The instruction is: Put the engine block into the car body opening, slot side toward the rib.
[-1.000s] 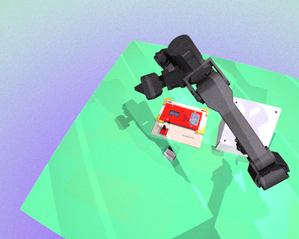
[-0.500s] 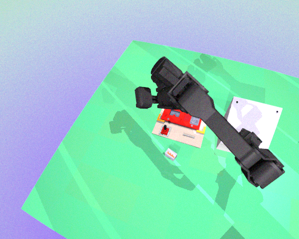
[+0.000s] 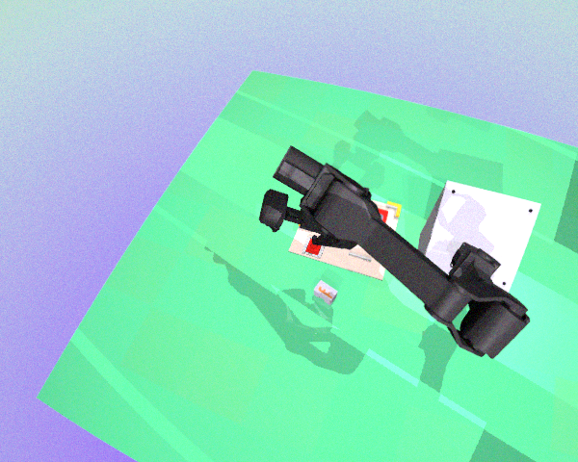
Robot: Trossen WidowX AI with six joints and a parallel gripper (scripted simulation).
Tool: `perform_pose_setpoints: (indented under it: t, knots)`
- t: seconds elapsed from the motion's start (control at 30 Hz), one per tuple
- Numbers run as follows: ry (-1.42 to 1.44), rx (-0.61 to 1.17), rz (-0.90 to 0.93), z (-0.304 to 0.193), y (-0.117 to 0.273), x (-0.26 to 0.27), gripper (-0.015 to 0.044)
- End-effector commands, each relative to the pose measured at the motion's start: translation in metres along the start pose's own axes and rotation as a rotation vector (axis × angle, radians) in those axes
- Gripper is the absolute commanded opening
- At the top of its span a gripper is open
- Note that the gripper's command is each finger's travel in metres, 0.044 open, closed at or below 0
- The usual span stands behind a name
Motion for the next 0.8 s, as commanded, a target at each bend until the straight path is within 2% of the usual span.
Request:
perform_pose_setpoints:
  t: [0.0,0.53,0.77]
  knots:
    - [-0.097,-0.001,-0.074,-0.004,-0.014,-0.009,0.044]
    - [-0.491,-0.086,-0.405,-0.028,-0.065,-0.057,0.044]
    - [-0.504,-0.094,-0.418,-0.031,-0.072,-0.061,0.044]
Point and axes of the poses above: the point midway between the two fingers, 35 mm back from their tips, its own y axis back along the fingers, its own x axis across the jaws, z = x × y, the point moved 9 cm from there along y, back along the fingers, and after that the axes turned 8 degrees about -y, right-handed, at the moved point
